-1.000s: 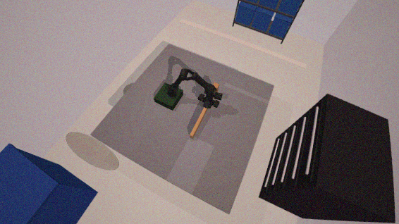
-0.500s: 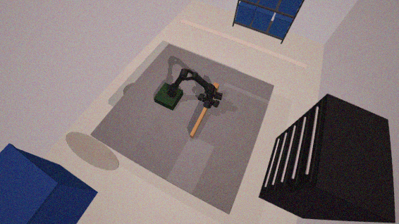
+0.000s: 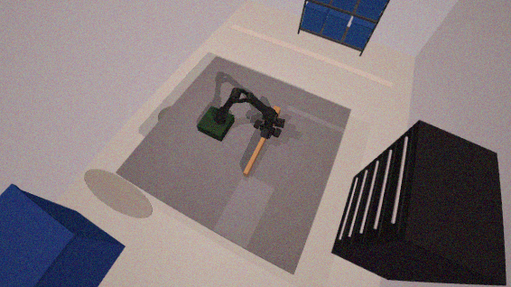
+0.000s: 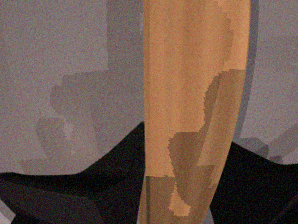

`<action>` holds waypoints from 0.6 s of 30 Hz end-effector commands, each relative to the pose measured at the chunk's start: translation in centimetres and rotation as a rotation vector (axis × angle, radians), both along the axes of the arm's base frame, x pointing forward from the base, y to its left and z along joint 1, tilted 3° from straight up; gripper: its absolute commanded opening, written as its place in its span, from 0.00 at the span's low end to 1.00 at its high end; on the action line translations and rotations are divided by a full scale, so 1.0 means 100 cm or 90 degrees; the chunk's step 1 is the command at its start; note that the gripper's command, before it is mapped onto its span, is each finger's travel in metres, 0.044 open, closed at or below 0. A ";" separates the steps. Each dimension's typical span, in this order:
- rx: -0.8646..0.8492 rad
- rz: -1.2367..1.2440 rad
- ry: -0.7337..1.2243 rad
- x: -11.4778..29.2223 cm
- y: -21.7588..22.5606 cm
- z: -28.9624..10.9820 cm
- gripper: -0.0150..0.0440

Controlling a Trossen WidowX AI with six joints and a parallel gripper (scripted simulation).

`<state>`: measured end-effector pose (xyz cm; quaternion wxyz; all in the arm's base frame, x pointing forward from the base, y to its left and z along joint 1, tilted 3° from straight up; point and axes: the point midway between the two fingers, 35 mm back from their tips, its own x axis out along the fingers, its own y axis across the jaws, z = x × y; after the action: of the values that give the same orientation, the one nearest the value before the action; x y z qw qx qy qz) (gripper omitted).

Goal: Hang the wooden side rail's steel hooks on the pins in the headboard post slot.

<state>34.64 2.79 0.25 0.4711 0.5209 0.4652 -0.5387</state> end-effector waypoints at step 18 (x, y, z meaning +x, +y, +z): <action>0.002 -0.003 -0.003 0.001 0.003 0.000 0.25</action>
<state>34.65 2.98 0.20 0.4713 0.5214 0.4648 -0.5386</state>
